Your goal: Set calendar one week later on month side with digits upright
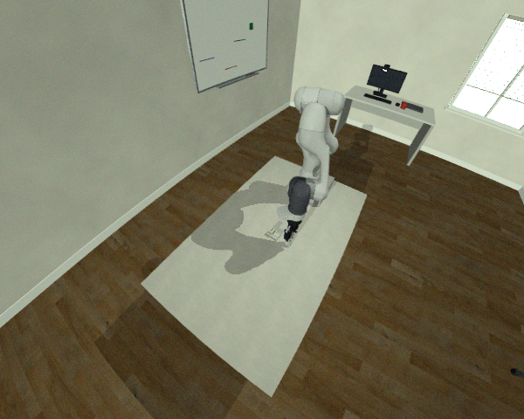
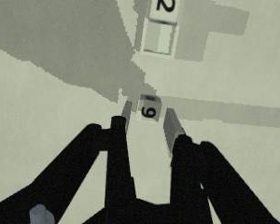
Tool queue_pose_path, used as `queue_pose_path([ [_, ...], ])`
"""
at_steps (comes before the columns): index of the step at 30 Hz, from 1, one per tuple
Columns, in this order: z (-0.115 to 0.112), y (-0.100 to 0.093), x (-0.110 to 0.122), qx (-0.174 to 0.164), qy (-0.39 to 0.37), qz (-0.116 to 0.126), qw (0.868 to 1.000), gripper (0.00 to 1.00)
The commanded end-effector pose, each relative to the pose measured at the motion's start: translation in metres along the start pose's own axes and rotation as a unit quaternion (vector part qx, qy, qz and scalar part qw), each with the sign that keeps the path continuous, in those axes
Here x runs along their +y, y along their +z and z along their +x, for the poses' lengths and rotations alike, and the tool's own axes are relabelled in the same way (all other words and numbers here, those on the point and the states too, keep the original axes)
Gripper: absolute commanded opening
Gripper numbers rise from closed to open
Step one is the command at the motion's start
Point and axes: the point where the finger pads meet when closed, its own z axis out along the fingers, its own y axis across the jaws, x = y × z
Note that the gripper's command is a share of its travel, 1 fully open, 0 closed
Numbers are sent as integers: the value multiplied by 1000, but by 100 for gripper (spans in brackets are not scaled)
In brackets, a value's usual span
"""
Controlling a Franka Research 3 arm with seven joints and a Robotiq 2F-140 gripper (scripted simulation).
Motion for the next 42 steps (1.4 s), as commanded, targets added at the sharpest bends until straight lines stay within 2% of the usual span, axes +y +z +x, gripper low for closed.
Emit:
queue_pose_path([
  [1, 0, 2, 1, 0, 1, 0, 1000, 28],
  [17, 0, 24, 1, 0, 1, 0, 1000, 28],
  [42, 0, 28, 1, 0, 1, 0, 1000, 28],
])
